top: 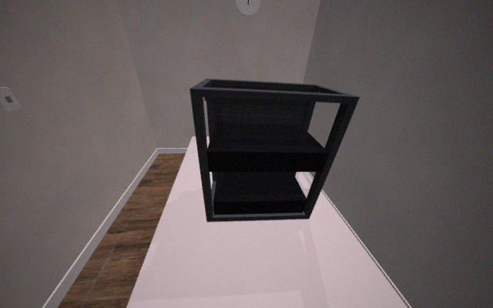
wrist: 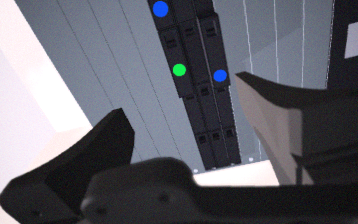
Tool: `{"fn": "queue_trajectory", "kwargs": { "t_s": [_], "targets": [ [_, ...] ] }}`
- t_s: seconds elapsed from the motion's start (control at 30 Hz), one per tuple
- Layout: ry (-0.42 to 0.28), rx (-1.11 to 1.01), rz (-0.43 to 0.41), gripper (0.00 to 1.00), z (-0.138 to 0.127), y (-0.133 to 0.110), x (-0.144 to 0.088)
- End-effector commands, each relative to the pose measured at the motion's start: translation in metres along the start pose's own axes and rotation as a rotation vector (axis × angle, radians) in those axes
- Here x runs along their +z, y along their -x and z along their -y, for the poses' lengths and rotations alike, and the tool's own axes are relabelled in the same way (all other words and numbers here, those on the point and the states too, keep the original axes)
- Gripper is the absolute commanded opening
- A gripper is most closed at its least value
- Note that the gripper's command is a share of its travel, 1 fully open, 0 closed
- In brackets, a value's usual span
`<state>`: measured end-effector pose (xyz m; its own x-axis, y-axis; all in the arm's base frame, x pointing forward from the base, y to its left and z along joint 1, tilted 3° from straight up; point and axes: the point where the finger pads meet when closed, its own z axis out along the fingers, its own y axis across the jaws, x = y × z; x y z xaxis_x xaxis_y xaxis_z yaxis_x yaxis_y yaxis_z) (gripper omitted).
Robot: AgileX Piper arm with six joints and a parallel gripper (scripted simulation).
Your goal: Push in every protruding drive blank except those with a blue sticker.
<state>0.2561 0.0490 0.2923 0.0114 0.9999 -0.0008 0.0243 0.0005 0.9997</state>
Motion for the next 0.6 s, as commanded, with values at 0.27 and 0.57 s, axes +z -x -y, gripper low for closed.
{"fn": "queue_trajectory", "kwargs": {
  "t_s": [0.27,0.57],
  "targets": [
    [-0.017,0.027,0.023,1.0,0.0057,0.0061,-0.0027],
    [-0.02,0.03,0.026,1.0,0.0064,0.0068,-0.003]
  ]
}}
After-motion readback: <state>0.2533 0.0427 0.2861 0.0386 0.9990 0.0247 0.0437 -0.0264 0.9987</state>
